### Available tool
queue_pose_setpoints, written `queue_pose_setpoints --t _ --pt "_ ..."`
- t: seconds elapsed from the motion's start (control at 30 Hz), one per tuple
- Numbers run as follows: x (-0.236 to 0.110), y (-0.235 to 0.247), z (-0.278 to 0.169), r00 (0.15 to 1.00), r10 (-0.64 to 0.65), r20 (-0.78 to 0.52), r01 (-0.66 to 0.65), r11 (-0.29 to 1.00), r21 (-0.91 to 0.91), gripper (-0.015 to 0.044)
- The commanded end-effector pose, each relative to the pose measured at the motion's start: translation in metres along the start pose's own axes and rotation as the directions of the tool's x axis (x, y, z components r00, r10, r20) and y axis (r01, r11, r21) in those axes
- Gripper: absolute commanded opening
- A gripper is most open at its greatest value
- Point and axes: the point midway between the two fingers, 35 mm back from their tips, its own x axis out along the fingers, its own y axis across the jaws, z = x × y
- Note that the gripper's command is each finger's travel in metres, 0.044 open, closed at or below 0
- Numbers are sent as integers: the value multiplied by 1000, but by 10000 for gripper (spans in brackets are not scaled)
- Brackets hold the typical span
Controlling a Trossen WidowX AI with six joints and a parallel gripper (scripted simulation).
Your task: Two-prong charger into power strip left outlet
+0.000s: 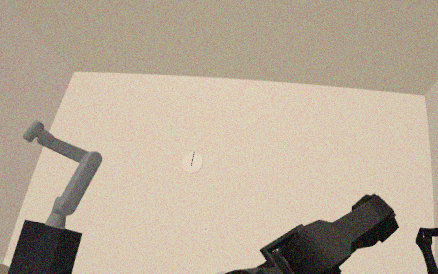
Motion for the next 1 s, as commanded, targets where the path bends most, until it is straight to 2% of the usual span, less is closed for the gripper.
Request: queue_pose_setpoints --t 0.0,0.97 --pt "0 1 -2 1000 3 5 -2 1000 -8 440" --pt "1 -1 -21 1000 2 13 -2 1000 -14 440"
